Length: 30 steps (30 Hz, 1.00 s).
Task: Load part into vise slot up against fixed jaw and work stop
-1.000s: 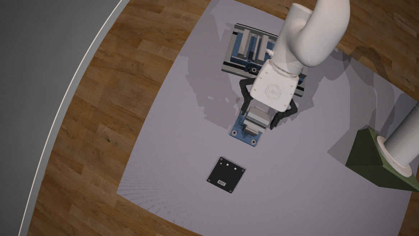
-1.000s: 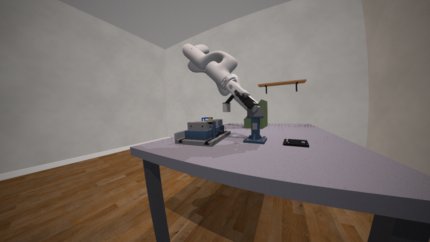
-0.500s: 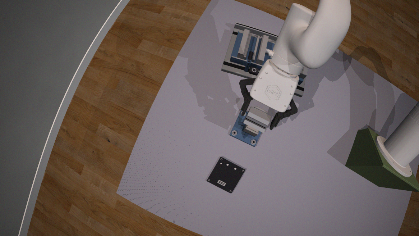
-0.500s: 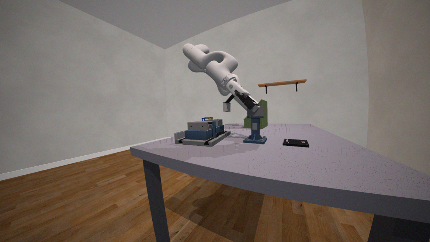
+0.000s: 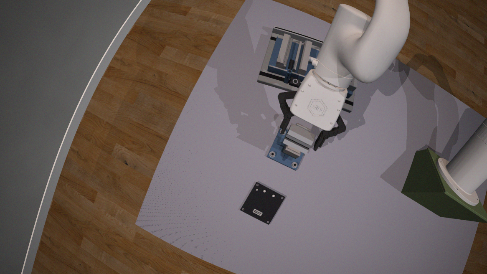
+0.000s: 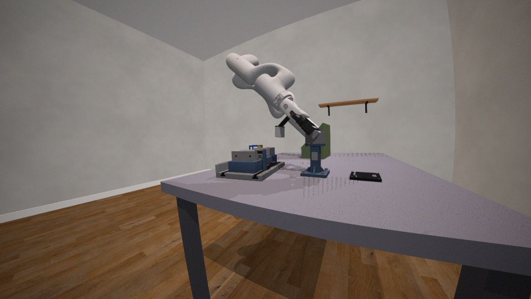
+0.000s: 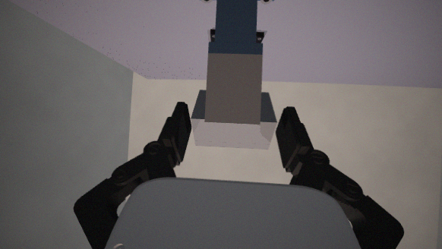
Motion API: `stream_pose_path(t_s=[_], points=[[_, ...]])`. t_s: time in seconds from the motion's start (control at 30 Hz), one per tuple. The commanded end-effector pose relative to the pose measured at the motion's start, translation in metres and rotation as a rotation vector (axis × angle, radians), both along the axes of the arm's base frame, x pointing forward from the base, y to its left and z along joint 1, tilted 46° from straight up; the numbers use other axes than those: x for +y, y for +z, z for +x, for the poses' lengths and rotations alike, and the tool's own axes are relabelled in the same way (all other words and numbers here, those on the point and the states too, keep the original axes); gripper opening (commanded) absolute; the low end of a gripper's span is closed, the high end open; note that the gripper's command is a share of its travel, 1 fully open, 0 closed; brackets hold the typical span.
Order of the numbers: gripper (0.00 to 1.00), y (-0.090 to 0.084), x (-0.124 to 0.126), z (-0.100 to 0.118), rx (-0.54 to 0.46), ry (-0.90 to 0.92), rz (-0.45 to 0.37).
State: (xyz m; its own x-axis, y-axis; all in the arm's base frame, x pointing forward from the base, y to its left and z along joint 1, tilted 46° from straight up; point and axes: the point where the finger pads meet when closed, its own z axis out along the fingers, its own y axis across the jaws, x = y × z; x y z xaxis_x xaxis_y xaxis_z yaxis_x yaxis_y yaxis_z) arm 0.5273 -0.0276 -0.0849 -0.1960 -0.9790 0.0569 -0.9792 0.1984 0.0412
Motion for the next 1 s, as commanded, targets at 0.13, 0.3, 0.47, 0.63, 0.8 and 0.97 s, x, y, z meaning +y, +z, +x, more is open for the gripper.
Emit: stream_pose_path(t_s=[0.13, 0.3, 0.47, 0.63, 0.8, 0.97], points=[[0.89, 0.0005, 0.0004, 0.0011, -0.001, 0.001, -0.014], [0.89, 0.0005, 0.0007, 0.0009, 0.003, 0.002, -0.026], [0.89, 0.0004, 0.0009, 0.0009, 0.006, 0.002, -0.041], [0.89, 0.0004, 0.0010, 0.0010, 0.008, 0.003, -0.050], [0.89, 0.0004, 0.0011, 0.0012, 0.010, 0.003, -0.068], [0.89, 0.0004, 0.0014, 0.0010, 0.016, 0.004, -0.091]])
